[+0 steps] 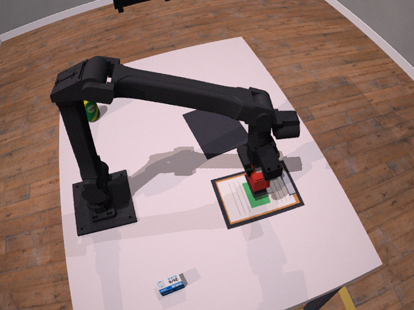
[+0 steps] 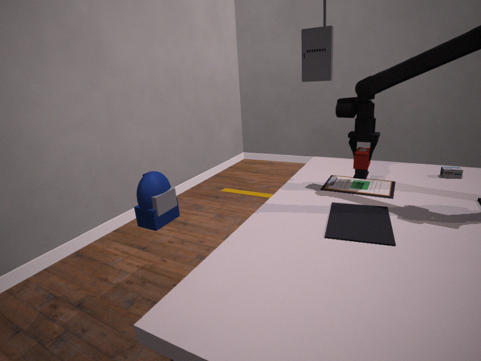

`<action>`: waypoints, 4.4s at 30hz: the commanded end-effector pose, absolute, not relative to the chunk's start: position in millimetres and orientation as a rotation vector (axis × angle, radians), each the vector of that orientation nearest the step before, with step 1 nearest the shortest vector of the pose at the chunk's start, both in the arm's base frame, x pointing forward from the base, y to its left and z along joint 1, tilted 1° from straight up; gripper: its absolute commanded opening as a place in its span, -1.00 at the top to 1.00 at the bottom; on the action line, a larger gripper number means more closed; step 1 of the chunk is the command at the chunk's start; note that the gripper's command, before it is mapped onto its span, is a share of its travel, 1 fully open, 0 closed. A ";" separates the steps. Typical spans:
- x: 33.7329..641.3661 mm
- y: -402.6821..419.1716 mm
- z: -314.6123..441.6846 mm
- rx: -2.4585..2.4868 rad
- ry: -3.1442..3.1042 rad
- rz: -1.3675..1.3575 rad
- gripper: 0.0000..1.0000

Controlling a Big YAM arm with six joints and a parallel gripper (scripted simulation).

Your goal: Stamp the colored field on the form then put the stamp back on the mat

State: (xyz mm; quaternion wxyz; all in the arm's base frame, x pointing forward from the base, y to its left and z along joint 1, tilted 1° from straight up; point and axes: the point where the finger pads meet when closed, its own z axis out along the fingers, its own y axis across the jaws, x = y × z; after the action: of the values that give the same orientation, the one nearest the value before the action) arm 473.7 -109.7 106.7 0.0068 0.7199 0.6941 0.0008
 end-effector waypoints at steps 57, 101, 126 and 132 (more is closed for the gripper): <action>479.3 -116.9 68.2 2.264 2.158 0.001 0.40; 476.7 -117.5 45.4 2.264 2.158 0.000 0.40; 476.6 -117.6 35.7 2.264 2.158 0.000 0.40; 476.6 -117.6 35.7 2.264 2.158 0.000 0.40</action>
State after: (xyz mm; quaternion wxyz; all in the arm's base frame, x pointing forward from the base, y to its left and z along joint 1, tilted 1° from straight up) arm 474.8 -115.2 58.9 0.0125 0.7209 0.6929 0.0036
